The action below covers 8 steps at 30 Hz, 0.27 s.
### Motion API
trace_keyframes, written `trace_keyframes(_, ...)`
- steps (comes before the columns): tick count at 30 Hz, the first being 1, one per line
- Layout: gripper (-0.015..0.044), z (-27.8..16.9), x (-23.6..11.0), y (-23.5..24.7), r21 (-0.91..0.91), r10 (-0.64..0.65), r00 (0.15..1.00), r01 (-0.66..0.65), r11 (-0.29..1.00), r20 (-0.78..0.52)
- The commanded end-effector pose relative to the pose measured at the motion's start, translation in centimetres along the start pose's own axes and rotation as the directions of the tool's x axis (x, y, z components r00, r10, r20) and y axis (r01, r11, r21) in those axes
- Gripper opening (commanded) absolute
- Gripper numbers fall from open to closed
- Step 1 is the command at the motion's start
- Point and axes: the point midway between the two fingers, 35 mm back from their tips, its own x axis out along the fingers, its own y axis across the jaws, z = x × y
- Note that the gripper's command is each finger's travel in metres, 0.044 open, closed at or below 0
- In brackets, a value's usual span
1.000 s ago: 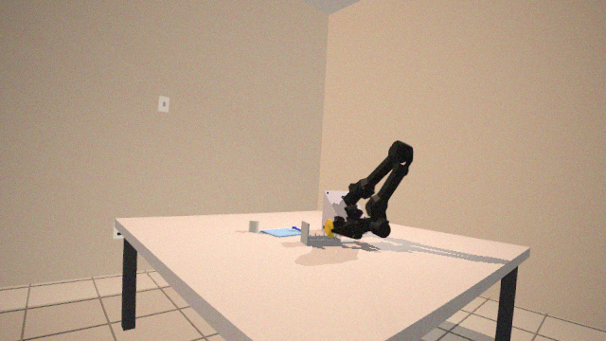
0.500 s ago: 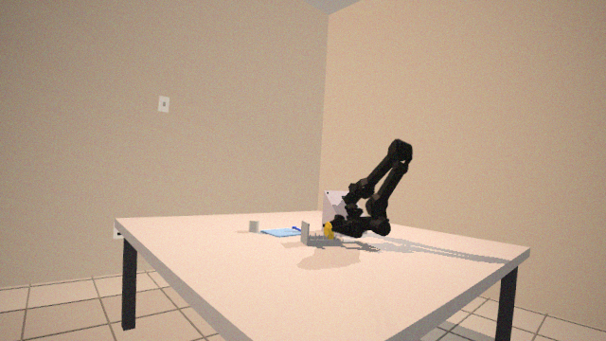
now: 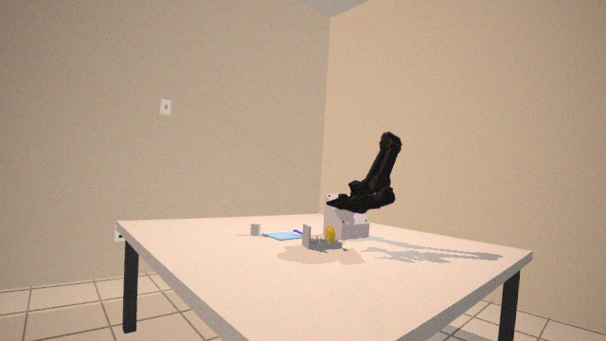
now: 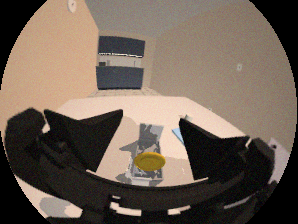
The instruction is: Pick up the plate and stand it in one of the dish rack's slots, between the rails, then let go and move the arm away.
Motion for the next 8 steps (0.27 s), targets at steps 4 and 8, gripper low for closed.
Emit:
trace_keyframes(4, 0.0400, 0.9, 0.2, -0.4, -0.065, -0.019, 1.000, 0.018, 0.998, -0.015)
trace_keyframes(8, 0.0400, 0.9, 1.2, -1.0, -0.186, -0.081, 0.996, 0.072, 0.980, -0.038)
